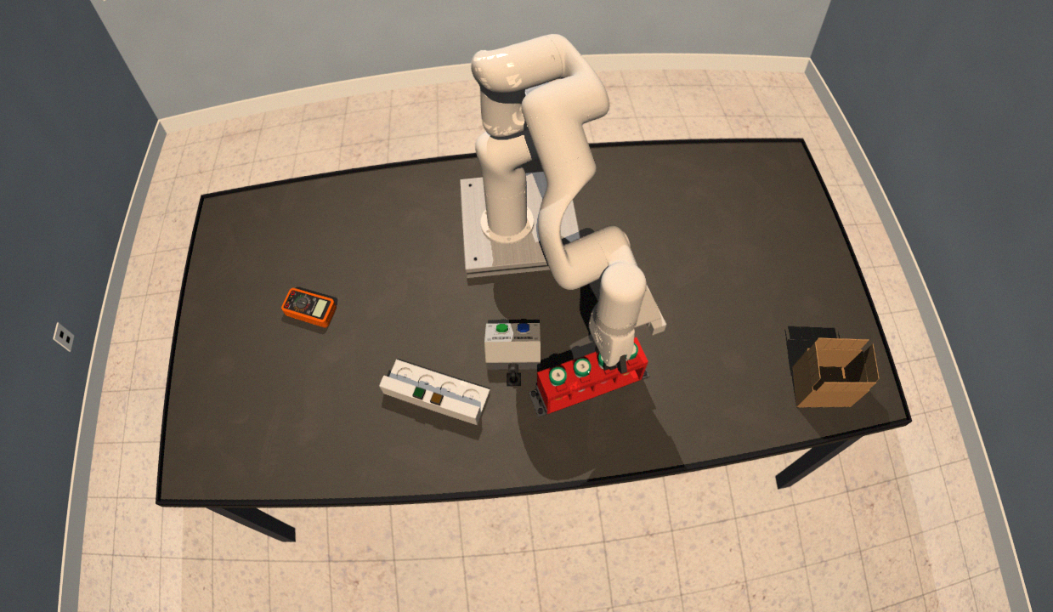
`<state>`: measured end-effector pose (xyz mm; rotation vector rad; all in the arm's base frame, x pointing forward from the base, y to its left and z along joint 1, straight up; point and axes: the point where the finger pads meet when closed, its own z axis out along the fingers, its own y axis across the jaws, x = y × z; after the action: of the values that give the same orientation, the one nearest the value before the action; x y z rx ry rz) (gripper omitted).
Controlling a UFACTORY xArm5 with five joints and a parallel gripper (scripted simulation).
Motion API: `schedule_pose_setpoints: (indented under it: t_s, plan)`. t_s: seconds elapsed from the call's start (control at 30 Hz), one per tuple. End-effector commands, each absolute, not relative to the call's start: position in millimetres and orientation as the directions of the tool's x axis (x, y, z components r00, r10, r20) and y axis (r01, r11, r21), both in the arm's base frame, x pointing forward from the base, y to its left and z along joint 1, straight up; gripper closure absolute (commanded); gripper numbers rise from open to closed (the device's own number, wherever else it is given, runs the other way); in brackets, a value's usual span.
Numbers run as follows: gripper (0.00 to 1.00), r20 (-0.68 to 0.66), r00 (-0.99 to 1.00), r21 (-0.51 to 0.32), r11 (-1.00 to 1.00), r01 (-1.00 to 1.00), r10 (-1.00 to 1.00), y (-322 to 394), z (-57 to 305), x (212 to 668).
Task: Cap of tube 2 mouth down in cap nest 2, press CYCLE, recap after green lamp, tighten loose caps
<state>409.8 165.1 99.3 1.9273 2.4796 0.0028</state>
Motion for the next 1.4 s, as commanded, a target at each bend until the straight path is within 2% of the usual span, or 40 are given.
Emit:
schedule_pose_setpoints:
  t_s: [0.0,0.57,0.67,0.8,0.87,0.93,1.2,1.37]
  plan:
    - [1.0,0.001,-0.247,0.006,0.247,0.969,0.969,166,101,411]
    - [1.0,0.001,-0.247,0.006,0.247,0.969,0.969,166,137,411]
    - [1.0,-0.001,-0.479,0.006,0.479,0.878,0.878,141,136,410]
    - [1.0,-0.002,-0.608,0.006,0.608,0.794,0.794,123,136,410]
    - [1.0,-0.002,-0.608,0.006,0.608,0.794,0.794,123,136,410]
    - [1.0,-0.003,-0.731,0.005,0.731,0.682,0.682,106,136,409]
    - [1.0,-0.004,-0.913,0.004,0.913,0.407,0.407,67,136,408]
    - [1.0,-0.005,-0.913,0.004,0.913,0.407,0.407,33,136,407]
